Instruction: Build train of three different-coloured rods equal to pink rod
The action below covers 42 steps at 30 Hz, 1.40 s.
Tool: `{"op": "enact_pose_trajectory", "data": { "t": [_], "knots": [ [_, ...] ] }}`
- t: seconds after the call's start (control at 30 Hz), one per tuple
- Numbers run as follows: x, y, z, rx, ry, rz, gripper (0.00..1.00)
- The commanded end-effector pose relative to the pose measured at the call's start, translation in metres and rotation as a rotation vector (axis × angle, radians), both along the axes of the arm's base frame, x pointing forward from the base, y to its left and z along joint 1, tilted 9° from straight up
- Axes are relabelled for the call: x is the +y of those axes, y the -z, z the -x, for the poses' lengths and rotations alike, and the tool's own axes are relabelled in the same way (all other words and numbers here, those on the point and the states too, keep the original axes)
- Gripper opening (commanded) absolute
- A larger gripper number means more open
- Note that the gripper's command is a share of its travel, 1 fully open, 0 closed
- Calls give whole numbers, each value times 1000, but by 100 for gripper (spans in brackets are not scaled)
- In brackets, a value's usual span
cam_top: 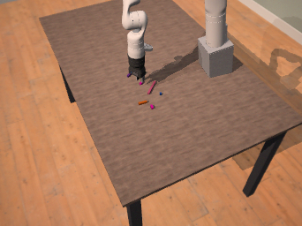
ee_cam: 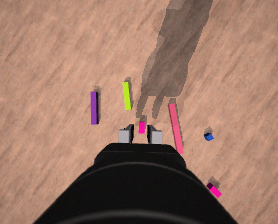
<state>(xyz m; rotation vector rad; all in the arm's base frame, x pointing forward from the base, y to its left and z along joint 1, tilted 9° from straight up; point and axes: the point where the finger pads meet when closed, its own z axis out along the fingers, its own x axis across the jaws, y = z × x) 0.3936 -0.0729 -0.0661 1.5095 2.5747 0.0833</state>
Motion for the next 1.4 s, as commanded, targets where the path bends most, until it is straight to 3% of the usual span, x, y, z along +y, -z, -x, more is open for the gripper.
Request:
{"op": "enact_pose_trajectory", "data": {
  "t": [0.0,1.37],
  "knots": [
    [1,3,1,3,-1,-2,54],
    [1,7,0,3,-1,-2,54]
  ]
}}
